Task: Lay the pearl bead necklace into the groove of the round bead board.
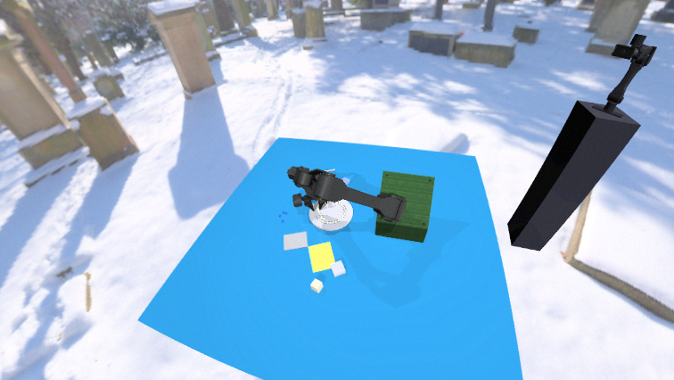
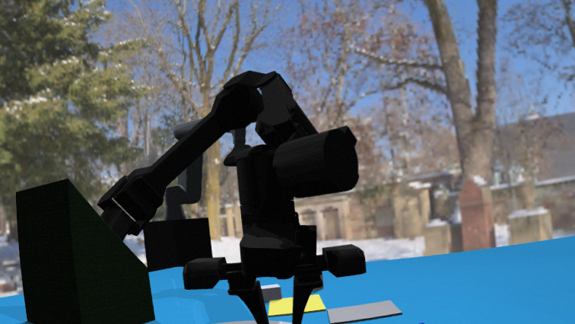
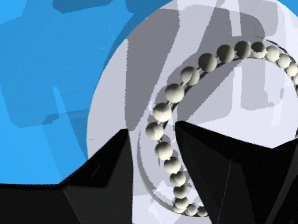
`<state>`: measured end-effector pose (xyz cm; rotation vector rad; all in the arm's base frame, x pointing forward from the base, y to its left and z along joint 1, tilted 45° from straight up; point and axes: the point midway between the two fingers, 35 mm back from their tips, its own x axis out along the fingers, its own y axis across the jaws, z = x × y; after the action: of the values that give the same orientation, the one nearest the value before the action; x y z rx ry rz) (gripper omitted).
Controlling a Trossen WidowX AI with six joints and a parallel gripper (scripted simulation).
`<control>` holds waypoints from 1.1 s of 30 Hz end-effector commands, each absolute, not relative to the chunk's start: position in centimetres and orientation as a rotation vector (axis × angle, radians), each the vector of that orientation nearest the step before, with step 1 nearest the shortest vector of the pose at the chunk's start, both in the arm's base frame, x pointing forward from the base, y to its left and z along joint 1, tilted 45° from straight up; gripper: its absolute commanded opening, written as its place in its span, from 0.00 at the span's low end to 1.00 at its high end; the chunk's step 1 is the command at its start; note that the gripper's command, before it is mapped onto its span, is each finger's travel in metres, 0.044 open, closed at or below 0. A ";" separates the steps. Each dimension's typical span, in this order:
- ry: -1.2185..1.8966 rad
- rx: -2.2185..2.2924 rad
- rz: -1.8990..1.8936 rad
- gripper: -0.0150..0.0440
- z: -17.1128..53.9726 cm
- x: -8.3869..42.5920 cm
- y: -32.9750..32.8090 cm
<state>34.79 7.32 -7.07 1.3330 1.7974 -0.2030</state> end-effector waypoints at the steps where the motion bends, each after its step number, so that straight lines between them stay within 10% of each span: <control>1: 1.797 1.332 -0.202 0.65 -7.0 34.8 7.3; 9: 1.802 1.336 -0.207 1.00 -7.0 34.7 7.2; 26: 1.800 1.341 -0.205 1.00 -6.5 34.7 6.7; 33: 1.740 1.089 0.109 0.69 -4.0 34.0 5.2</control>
<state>34.31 6.18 -5.58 1.2252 1.7854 -0.0549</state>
